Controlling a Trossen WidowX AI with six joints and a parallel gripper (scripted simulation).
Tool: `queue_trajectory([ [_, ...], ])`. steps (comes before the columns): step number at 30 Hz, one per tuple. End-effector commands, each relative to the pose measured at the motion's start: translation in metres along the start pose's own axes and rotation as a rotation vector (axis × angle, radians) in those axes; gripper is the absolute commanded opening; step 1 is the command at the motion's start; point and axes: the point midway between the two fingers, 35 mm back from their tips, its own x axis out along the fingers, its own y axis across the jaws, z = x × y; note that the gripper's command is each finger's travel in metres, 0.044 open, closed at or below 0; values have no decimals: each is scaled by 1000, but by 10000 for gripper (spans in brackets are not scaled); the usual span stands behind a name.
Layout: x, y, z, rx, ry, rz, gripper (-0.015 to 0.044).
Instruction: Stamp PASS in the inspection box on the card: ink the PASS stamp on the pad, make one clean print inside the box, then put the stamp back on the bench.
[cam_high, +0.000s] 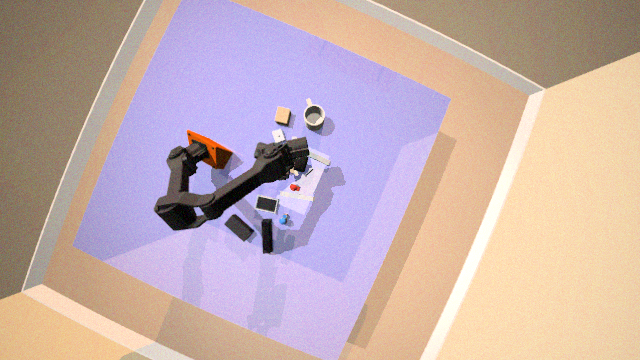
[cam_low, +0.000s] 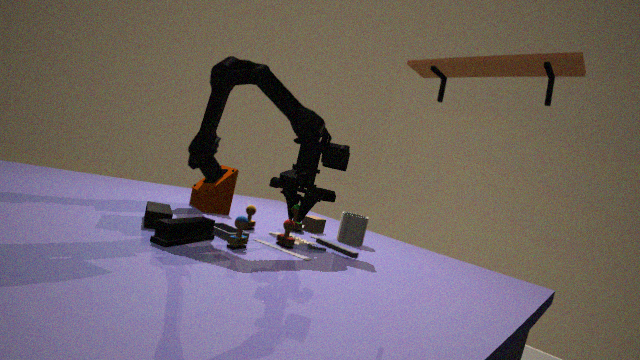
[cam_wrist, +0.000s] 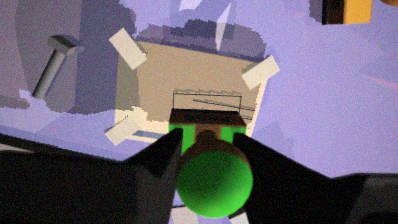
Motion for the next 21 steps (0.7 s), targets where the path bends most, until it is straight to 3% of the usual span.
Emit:
queue_trajectory([
  [1, 4, -2, 0, -7, -5, -2, 0],
  [21, 17, -3, 1, -7, -9, -3, 0],
])
